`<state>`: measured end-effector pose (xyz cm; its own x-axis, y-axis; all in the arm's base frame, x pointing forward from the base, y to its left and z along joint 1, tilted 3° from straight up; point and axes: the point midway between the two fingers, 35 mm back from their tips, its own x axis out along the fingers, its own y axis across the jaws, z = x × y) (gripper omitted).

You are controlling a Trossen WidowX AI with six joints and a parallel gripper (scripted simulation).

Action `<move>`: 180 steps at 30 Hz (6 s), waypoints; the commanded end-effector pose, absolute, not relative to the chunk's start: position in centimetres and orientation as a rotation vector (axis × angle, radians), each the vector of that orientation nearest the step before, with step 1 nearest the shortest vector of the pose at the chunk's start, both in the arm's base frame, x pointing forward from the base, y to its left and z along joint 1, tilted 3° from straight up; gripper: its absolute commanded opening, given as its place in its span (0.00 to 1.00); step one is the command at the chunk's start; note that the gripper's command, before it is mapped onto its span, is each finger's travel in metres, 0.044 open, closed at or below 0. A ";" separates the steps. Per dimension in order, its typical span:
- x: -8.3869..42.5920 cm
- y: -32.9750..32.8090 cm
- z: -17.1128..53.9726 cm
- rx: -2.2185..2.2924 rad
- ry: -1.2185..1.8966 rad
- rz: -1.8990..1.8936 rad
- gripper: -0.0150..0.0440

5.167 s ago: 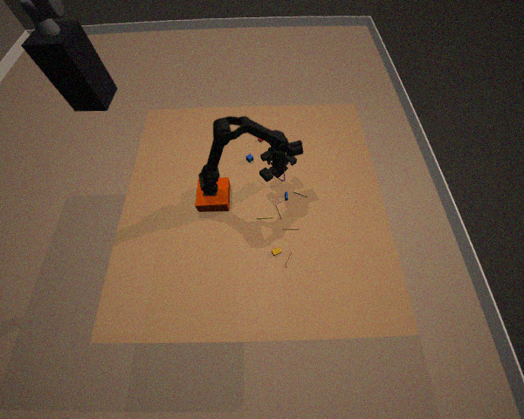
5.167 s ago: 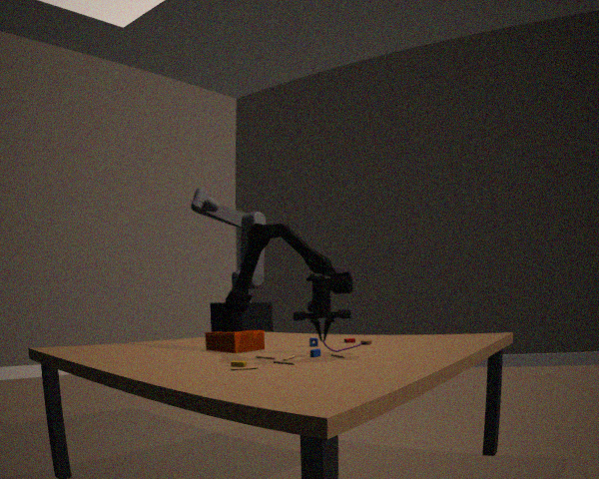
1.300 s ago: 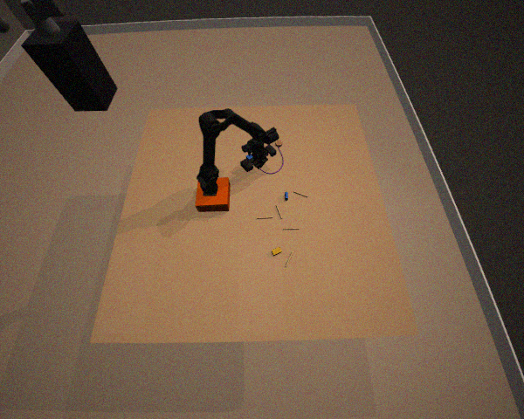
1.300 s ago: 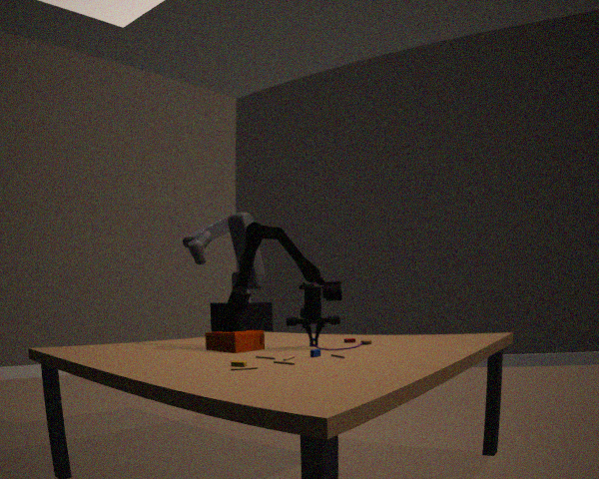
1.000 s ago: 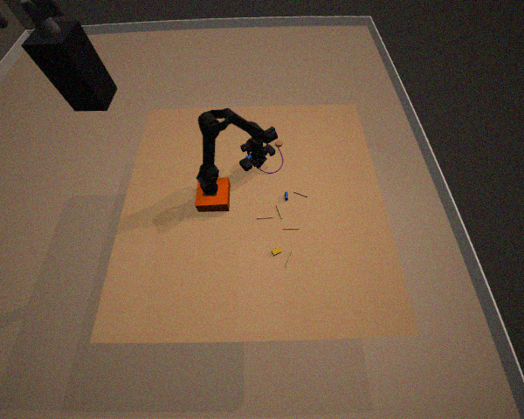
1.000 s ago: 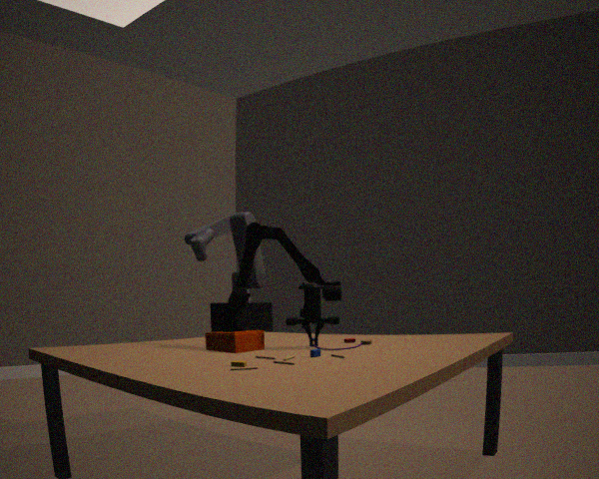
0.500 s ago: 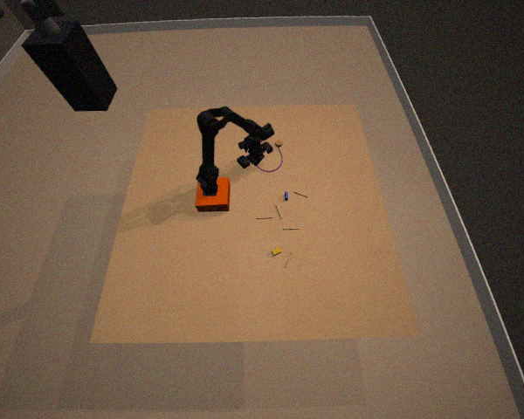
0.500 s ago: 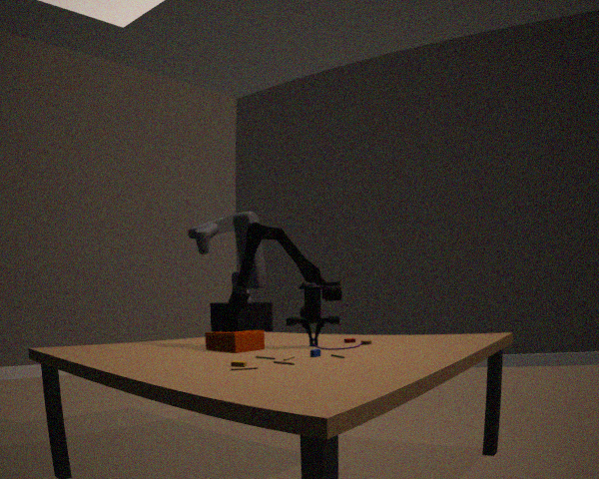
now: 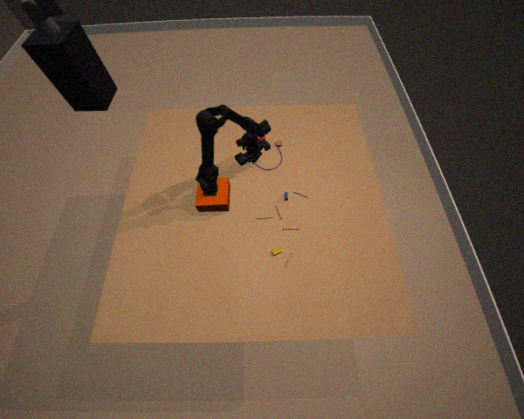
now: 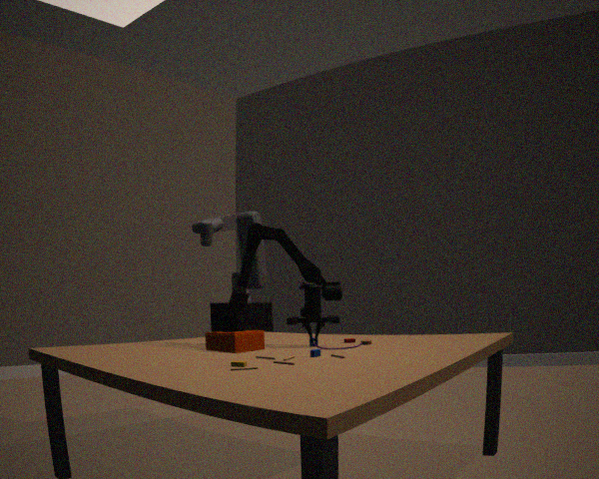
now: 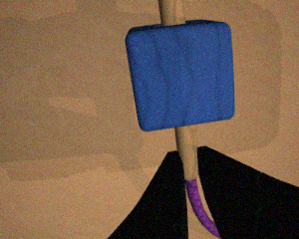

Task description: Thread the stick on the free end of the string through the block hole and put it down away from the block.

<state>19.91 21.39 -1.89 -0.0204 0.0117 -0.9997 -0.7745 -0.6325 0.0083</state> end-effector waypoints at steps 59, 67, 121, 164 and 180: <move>17.0 25.2 6.1 0.143 1.605 -0.086 0.46; 16.4 25.8 6.1 0.478 1.572 -0.434 0.46; 16.0 26.5 1.5 0.716 1.513 -0.684 0.46; 15.8 26.4 -1.8 0.708 1.498 -0.685 0.25; 15.5 26.4 -2.0 0.685 1.427 -0.732 0.25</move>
<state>15.45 26.34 -2.09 0.0054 -0.0339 -0.9994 0.7874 0.6163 -0.0167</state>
